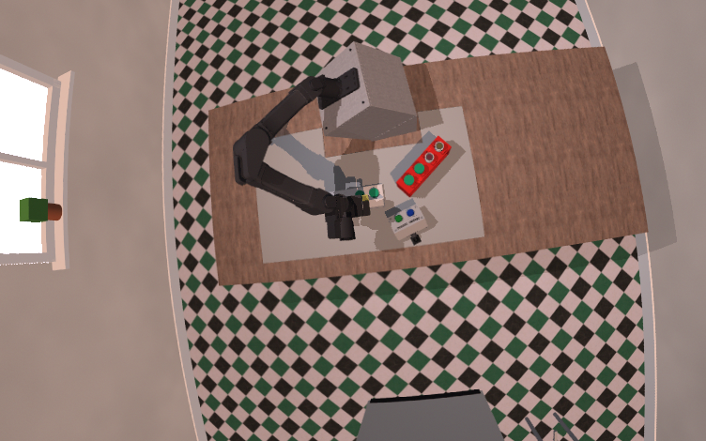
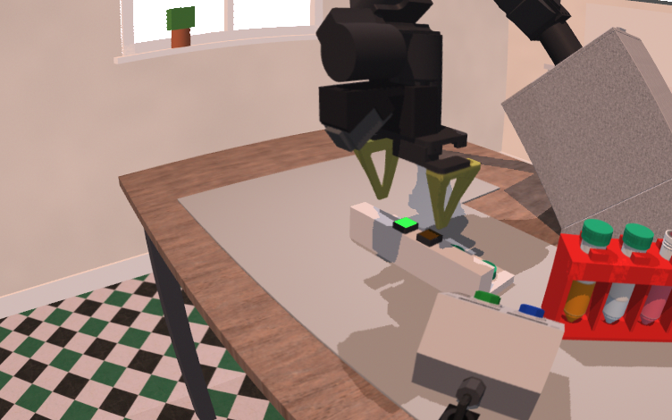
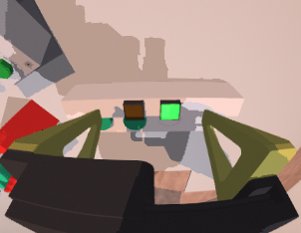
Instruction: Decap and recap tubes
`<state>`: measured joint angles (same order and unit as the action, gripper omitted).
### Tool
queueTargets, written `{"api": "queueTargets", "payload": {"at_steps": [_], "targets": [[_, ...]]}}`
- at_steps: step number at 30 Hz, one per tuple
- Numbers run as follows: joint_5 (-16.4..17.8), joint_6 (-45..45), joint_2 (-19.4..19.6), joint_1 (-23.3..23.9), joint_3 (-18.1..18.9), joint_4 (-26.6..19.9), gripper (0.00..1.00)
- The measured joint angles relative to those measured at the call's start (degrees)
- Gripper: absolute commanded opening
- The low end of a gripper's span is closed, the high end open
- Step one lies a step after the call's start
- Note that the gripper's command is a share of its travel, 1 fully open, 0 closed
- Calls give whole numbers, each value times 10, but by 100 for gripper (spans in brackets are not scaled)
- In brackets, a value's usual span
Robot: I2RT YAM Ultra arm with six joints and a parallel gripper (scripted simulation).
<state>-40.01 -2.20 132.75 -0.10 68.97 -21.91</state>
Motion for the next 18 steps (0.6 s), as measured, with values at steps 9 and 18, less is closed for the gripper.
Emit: {"api": "queueTargets", "payload": {"at_steps": [9,18], "targets": [[0,-9,0,-2,0,5,100],[0,-9,0,-2,0,5,100]]}}
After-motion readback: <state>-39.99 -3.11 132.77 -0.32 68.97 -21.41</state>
